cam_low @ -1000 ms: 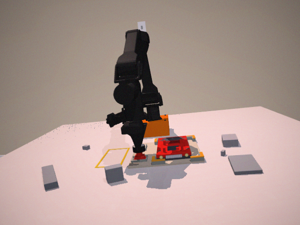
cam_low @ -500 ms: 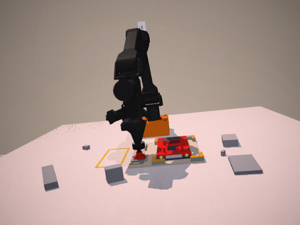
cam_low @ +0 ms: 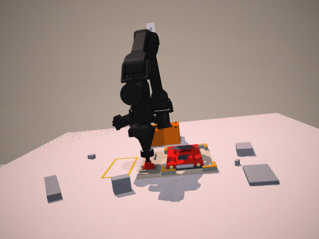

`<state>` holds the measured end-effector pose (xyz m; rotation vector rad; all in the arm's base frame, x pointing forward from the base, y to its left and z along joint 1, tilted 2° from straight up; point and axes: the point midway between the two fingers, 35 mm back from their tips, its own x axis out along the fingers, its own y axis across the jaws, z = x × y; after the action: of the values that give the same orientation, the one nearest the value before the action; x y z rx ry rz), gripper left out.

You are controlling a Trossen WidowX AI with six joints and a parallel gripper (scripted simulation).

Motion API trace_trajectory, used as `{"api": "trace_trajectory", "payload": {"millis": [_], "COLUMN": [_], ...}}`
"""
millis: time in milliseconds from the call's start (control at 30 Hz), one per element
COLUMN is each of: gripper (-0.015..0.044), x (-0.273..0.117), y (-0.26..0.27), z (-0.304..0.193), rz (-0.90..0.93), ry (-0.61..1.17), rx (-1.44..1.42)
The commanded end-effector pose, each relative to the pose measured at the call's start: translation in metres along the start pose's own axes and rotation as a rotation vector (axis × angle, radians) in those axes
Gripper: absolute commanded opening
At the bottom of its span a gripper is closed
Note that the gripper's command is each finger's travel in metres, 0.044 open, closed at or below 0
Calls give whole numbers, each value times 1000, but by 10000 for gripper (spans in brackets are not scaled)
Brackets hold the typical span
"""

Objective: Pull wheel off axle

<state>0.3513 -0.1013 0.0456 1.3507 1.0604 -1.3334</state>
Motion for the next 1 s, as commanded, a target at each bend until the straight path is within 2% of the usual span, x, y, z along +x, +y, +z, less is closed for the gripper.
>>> {"api": "trace_trajectory", "payload": {"millis": [0, 967], "gripper": [0, 0], "x": [-4, -14], "y": [1, 0], "z": [0, 0], "rz": [5, 8], "ry": [-1, -2], "rx": [0, -1]}}
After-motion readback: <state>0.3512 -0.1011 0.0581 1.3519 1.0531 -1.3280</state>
